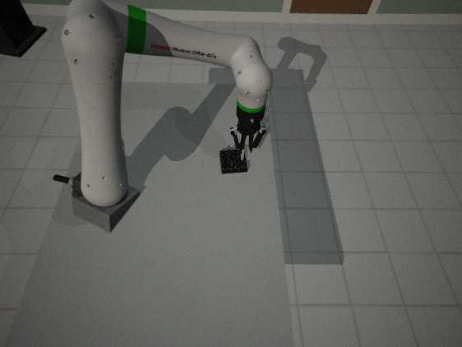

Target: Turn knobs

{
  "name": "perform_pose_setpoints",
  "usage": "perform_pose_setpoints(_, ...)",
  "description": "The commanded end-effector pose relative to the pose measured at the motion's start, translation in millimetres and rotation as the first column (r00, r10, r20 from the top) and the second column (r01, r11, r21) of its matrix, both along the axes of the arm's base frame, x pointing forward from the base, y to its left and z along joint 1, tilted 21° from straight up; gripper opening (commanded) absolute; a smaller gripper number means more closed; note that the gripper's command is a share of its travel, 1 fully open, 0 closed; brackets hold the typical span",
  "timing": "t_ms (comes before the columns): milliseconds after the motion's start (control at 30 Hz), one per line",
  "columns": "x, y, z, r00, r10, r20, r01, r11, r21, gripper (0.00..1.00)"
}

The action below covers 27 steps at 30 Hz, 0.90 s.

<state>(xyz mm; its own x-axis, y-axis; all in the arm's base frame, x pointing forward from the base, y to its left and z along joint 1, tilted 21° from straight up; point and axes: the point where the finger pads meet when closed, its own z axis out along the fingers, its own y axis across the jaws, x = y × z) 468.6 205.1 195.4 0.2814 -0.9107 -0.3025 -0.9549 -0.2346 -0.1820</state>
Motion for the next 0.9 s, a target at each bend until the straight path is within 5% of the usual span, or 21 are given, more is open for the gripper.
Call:
perform_pose_setpoints(0, 0, 0, 0, 1.0, 0.0, 0.0, 0.0, 1.0, 0.0, 0.12)
perform_pose_setpoints(867, 2, 6, -16, 1.0, 0.0, 0.0, 0.0, 1.0, 0.0, 0.12)
